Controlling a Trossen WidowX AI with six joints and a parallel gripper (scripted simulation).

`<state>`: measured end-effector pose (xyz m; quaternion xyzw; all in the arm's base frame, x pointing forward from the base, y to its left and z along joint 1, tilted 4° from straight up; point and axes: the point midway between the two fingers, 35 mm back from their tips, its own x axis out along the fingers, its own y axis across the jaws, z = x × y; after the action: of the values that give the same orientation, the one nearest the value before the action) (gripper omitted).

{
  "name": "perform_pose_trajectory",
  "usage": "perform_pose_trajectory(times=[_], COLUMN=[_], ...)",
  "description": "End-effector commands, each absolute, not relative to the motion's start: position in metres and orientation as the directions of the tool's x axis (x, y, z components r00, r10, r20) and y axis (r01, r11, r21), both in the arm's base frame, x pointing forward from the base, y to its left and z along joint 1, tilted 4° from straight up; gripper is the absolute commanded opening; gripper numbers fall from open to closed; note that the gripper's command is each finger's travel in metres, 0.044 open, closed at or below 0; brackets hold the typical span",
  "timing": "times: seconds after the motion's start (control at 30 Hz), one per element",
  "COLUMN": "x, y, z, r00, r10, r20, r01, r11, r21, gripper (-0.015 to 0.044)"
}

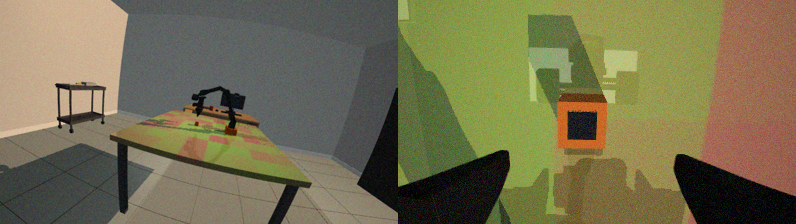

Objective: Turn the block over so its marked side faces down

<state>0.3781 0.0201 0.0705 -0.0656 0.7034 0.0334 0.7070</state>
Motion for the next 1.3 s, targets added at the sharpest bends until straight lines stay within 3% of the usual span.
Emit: perform_pose_trajectory(times=[0.0,1.23,1.27], x=[0.375,0.374,0.374], y=[0.023,0.022,0.022], z=[0.038,-0.012,-0.012], r00=[-0.012,-0.012,-0.012], r10=[-0.038,-0.038,-0.038], r20=[-0.999,-0.999,-0.999], r01=[-0.144,-0.144,-0.144], r11=[0.989,0.989,0.989], r21=[-0.036,-0.036,-0.036], gripper=[0.044,0.044,0.0414])
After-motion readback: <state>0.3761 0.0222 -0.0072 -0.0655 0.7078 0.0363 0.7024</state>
